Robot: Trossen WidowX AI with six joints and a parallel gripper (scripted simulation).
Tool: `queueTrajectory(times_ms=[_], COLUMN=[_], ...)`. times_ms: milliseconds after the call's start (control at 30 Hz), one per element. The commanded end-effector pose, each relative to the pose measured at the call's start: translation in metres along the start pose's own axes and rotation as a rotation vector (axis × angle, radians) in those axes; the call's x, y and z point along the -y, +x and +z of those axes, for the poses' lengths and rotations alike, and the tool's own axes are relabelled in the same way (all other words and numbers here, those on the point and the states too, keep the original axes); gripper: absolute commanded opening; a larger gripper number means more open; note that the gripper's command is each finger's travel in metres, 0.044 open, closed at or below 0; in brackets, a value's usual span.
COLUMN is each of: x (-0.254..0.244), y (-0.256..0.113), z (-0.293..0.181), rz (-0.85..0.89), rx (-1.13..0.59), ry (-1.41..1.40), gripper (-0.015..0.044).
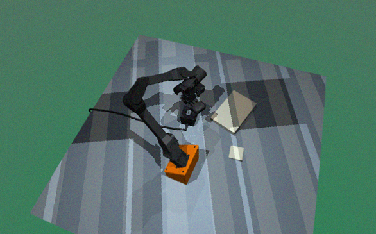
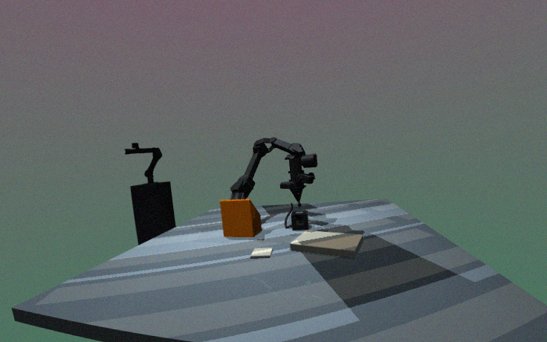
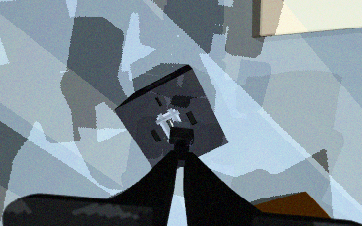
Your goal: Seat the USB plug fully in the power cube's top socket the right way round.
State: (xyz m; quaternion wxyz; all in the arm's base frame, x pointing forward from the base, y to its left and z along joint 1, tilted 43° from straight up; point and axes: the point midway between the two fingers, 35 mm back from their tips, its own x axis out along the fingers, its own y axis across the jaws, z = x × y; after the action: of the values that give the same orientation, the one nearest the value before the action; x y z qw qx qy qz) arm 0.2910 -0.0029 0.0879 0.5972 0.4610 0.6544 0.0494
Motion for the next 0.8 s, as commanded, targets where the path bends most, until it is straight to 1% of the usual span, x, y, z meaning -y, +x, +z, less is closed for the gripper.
queueTrajectory(times_ms=[0,767], x=[0.0002,0.0002], y=[0.0002,0.0002], z=[0.0002,0.0002], rz=[0.000,0.000], rx=[0.001,0.001], ry=[0.118,0.721], gripper=[0.0000,0.0000])
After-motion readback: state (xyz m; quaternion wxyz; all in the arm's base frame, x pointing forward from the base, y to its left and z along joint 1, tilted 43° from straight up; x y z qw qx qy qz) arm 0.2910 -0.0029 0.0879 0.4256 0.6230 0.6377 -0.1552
